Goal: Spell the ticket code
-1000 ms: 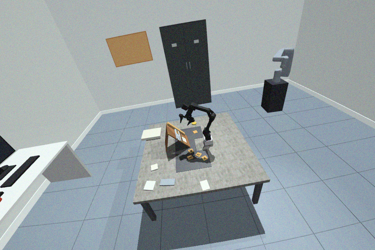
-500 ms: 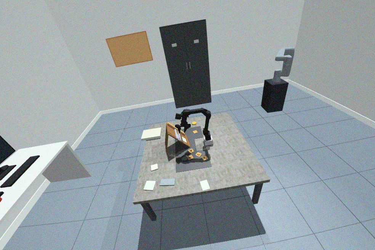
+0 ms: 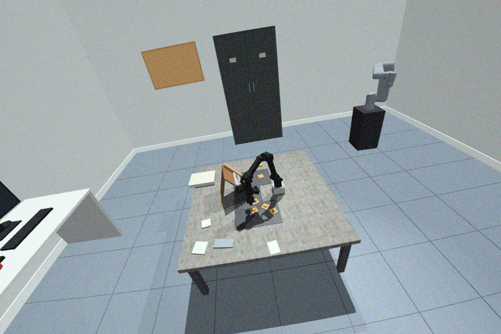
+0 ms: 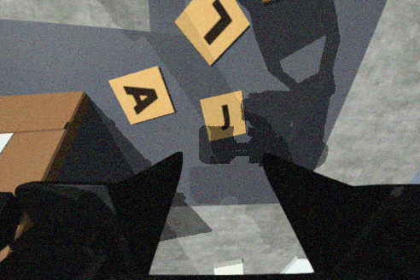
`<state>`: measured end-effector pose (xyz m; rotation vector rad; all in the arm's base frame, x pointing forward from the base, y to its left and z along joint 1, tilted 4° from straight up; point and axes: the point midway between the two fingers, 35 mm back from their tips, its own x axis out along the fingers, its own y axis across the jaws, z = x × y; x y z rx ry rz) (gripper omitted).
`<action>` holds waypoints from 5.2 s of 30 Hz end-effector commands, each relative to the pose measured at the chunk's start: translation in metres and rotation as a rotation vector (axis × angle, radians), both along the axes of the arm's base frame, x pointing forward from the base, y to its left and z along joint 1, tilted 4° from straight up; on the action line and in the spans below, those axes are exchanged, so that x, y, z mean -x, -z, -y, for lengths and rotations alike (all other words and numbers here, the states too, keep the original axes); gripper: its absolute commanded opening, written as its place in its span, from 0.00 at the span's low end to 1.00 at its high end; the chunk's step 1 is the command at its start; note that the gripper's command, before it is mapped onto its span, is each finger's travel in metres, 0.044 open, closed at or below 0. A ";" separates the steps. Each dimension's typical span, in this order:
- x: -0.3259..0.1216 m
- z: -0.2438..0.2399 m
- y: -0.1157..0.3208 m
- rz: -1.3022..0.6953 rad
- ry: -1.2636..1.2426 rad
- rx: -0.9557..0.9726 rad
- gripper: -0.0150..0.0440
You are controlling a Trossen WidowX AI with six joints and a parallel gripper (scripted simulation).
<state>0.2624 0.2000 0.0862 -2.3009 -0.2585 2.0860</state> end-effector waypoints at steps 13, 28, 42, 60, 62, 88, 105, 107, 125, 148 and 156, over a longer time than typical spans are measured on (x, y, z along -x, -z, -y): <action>0.013 -0.021 0.047 0.013 -0.224 0.099 0.83; 0.011 -0.021 0.064 0.013 -0.224 0.099 0.83; 0.011 -0.021 0.066 0.013 -0.224 0.099 0.83; 0.010 -0.022 0.083 0.013 -0.224 0.099 0.83; 0.010 -0.022 0.083 0.013 -0.224 0.099 0.83; 0.010 -0.022 0.083 0.013 -0.224 0.099 0.83; 0.010 -0.022 0.084 0.013 -0.224 0.099 0.72; 0.010 -0.022 0.084 0.013 -0.224 0.099 0.69; 0.013 -0.022 0.075 0.013 -0.224 0.099 0.25; 0.017 -0.020 0.065 0.013 -0.224 0.099 0.25; 0.018 -0.020 0.062 0.013 -0.224 0.099 0.25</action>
